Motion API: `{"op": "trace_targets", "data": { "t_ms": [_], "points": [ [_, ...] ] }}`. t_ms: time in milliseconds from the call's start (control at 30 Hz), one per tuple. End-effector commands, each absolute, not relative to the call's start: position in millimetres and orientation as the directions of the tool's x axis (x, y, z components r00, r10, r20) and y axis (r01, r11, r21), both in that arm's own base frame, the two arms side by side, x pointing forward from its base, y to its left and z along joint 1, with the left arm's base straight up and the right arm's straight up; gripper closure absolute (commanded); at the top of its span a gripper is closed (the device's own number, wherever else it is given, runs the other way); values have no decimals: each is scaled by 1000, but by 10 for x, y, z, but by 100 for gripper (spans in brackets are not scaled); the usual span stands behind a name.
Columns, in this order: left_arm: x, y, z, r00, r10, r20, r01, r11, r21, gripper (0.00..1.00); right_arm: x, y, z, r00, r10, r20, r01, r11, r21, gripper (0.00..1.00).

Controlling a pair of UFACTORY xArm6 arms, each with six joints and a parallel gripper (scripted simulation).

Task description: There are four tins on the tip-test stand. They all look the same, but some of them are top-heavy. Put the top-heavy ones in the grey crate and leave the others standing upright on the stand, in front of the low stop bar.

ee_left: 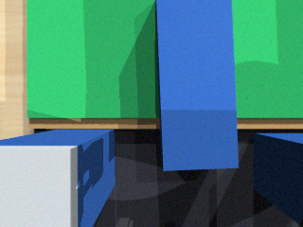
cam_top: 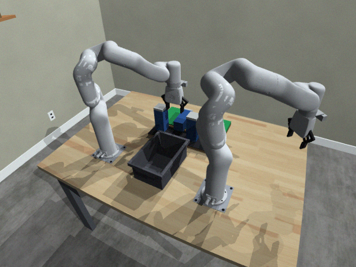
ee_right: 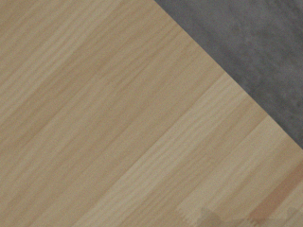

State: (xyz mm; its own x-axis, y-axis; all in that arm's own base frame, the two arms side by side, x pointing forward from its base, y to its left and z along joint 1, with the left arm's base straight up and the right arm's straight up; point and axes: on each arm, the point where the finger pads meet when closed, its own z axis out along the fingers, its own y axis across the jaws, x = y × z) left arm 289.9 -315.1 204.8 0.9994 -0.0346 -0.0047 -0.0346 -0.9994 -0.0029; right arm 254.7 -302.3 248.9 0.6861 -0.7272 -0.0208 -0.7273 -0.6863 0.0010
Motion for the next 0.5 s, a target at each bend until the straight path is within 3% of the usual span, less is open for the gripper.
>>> {"op": "trace_targets", "data": {
  "t_ms": [0, 467],
  "points": [
    [2909, -3161, 1980, 999, -35, -1, -35, -999, 1, 0, 2552, -3030, 2504, 686, -727, -17, -727, -686, 1, 0],
    [2908, -3164, 1743, 999, -36, -1, -36, -999, 1, 0, 2552, -3030, 2504, 686, -727, -17, -727, -686, 1, 0]
  ]
}}
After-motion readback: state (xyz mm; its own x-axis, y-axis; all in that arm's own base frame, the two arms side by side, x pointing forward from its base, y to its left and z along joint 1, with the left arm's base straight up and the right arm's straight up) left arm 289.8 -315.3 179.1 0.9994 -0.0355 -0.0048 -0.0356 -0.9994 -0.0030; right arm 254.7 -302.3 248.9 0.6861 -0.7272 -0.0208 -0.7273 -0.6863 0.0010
